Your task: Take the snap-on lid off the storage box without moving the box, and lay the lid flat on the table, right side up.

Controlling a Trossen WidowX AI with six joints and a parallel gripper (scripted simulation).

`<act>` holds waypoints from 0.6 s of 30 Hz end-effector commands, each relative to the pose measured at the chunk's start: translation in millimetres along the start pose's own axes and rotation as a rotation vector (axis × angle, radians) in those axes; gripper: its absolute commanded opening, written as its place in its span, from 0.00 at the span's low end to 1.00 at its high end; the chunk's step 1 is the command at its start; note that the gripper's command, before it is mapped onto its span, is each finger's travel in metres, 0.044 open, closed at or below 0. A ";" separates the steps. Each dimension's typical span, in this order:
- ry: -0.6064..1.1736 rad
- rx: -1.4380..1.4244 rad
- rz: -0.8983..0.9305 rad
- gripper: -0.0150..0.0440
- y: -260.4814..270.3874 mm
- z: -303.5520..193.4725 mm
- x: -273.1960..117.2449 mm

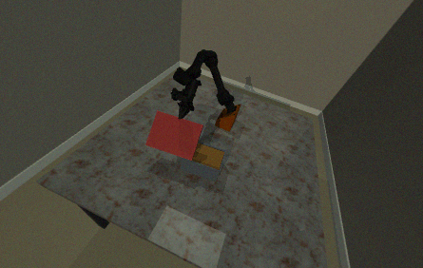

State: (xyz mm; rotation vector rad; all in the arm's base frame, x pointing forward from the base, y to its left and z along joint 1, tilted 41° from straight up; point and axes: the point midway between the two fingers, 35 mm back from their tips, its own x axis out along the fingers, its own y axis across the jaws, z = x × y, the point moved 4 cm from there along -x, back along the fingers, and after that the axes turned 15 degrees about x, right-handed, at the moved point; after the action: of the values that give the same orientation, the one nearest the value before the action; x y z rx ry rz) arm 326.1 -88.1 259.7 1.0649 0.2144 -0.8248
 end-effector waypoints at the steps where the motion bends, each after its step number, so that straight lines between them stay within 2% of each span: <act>1: 0.005 -0.004 0.017 0.25 5.8 9.6 -3.6; 18: 0.004 -0.005 0.018 0.25 12.0 43.0 -7.5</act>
State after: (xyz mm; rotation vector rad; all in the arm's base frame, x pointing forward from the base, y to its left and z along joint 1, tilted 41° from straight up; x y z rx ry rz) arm 319.6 -114.3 285.0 1.0652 0.2103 -0.8231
